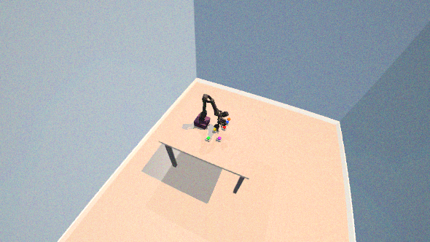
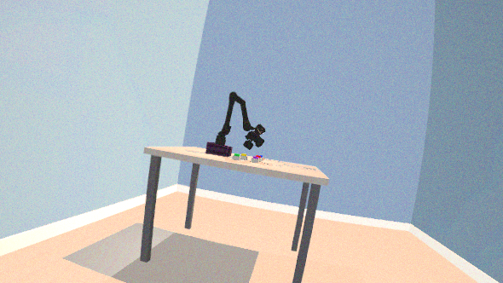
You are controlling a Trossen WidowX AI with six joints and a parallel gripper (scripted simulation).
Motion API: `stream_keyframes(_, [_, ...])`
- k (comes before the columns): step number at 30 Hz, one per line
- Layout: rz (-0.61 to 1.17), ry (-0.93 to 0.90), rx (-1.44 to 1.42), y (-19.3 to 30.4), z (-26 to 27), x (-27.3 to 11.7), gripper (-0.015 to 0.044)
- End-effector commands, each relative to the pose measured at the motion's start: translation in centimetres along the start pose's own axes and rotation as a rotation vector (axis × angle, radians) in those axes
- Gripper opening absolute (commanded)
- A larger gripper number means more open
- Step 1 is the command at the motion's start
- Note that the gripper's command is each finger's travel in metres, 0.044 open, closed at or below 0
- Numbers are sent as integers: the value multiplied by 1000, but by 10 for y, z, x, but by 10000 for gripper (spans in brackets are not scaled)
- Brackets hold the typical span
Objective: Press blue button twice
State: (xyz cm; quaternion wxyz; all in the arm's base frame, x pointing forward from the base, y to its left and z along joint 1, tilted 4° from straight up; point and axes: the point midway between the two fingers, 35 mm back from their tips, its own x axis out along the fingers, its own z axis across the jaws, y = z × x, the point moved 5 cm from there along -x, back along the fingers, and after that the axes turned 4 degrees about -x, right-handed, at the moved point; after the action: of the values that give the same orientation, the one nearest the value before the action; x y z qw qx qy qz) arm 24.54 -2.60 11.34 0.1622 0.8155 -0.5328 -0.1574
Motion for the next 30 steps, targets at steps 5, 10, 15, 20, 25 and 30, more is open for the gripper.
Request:
stream_keyframes(5, [-260,-147,174,-43,-17,-12,400])
stream_keyframes(10, [-490,-530,399,-83,-36,-48,400])
stream_keyframes(15, [-476,-1033,569,-90,-54,-99,400])
stream_keyframes(20, [-329,-1341,636,-79,-67,-133,400])
stream_keyframes(25, [-214,-1486,658,-69,-76,-150,400])
stream_keyframes(30, [-214,-1486,658,-69,-76,-150,400])
